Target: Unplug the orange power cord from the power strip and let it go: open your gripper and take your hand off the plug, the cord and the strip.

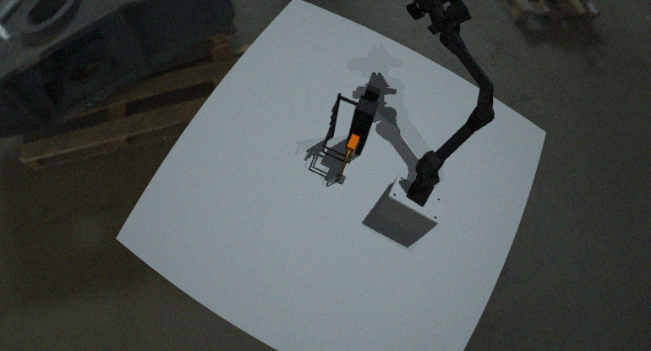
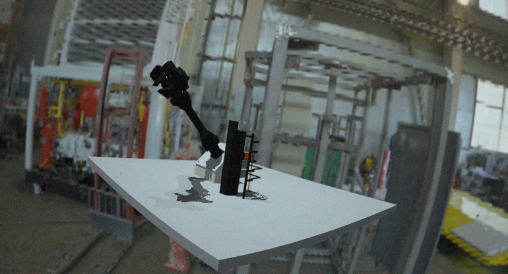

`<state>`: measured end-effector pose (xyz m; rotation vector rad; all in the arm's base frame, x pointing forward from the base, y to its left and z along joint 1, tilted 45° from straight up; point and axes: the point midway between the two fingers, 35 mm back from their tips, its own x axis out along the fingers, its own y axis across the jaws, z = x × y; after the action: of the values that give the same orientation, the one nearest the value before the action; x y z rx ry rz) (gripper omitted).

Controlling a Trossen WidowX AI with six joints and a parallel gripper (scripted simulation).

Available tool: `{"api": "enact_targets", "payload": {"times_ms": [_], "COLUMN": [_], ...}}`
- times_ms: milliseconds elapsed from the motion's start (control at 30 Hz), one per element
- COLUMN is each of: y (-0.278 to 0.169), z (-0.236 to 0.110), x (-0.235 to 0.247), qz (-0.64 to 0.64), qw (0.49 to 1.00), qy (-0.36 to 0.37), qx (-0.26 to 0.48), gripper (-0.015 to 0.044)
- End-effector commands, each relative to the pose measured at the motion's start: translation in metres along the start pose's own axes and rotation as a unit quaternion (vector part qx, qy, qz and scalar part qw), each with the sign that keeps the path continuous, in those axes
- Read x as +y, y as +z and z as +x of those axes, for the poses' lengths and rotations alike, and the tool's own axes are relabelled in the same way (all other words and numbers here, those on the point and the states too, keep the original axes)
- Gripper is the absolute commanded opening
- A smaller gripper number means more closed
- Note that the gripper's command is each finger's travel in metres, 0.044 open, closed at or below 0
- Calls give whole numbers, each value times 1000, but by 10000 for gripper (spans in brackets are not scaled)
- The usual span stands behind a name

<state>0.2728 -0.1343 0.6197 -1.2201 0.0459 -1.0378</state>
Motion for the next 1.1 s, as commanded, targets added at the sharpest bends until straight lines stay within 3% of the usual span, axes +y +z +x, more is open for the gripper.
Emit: {"api": "enact_targets", "payload": {"times_ms": [0, 400, 767, 1067], "y": [30, 99, 129, 110], "z": [-4, -75, -194, -295], "x": [69, 226, 337, 391], "qz": [-1, -27, -134, -250], "qw": [995, 939, 842, 751], "qy": [95, 325, 490, 579], "qx": [-36, -114, -180, -196], "gripper": [160, 160, 160, 160]}}
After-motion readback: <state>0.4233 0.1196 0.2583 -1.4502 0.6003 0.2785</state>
